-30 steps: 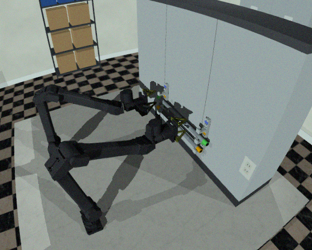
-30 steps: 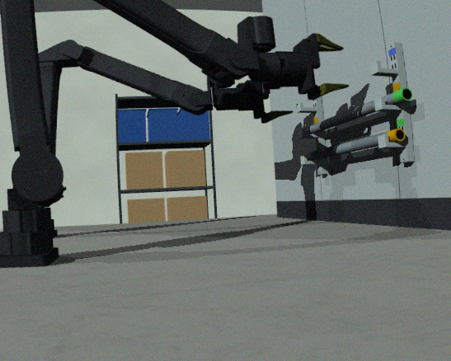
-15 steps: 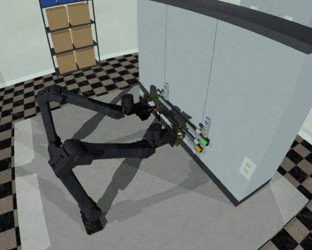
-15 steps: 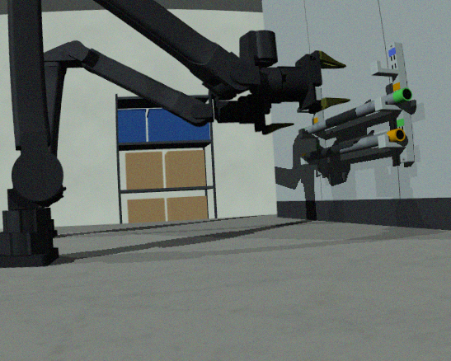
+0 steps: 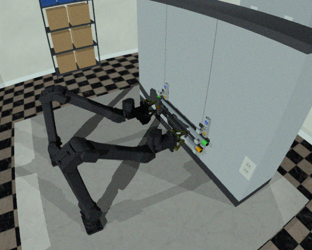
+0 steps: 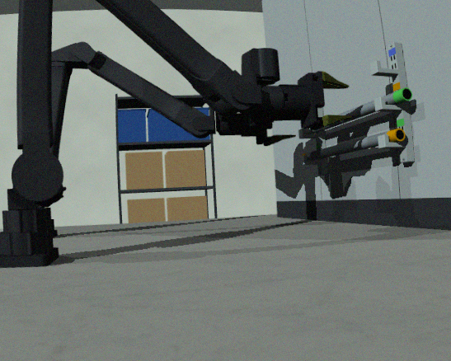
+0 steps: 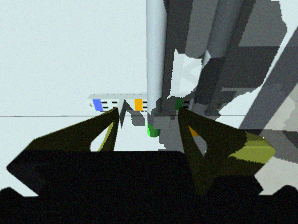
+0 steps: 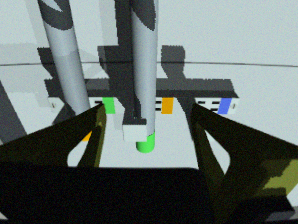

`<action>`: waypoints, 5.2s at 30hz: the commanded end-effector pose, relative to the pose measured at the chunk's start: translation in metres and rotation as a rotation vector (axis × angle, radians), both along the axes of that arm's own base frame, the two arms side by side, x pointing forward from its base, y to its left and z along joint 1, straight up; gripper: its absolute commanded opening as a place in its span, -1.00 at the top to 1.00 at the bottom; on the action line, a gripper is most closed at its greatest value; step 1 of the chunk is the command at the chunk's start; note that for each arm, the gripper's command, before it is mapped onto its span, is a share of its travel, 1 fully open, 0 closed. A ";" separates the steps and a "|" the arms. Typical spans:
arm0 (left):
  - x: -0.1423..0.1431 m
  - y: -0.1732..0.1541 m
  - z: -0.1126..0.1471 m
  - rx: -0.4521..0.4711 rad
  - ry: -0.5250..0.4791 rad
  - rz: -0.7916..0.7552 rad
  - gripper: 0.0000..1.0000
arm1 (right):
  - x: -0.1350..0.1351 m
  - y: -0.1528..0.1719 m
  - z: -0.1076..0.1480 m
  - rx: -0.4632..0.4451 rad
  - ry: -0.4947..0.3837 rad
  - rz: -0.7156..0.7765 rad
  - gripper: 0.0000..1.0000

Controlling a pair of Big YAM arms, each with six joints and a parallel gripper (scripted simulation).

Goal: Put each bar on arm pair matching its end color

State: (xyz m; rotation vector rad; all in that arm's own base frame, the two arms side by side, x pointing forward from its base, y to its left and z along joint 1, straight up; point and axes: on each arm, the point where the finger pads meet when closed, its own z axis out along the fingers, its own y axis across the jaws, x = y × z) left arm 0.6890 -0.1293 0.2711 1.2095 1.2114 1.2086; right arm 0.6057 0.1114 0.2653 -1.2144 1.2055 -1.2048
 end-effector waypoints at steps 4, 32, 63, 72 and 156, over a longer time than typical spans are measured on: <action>0.006 0.007 -0.006 -0.023 -0.037 0.006 -0.28 | 0.002 0.003 -0.003 0.027 -0.038 0.001 -0.25; 0.007 0.008 -0.027 -0.022 -0.036 0.007 -0.18 | 0.002 0.004 -0.024 0.028 -0.036 0.006 -0.16; 0.007 0.007 -0.055 -0.020 -0.036 0.006 -0.18 | 0.002 0.011 -0.052 0.028 -0.034 0.013 -0.16; 0.007 0.006 -0.063 -0.019 -0.034 0.006 -0.18 | 0.001 0.012 -0.060 0.028 -0.033 0.012 -0.16; 0.049 0.002 -0.069 -0.018 -0.042 0.005 -0.18 | 0.044 0.013 -0.061 0.032 -0.045 0.007 -0.16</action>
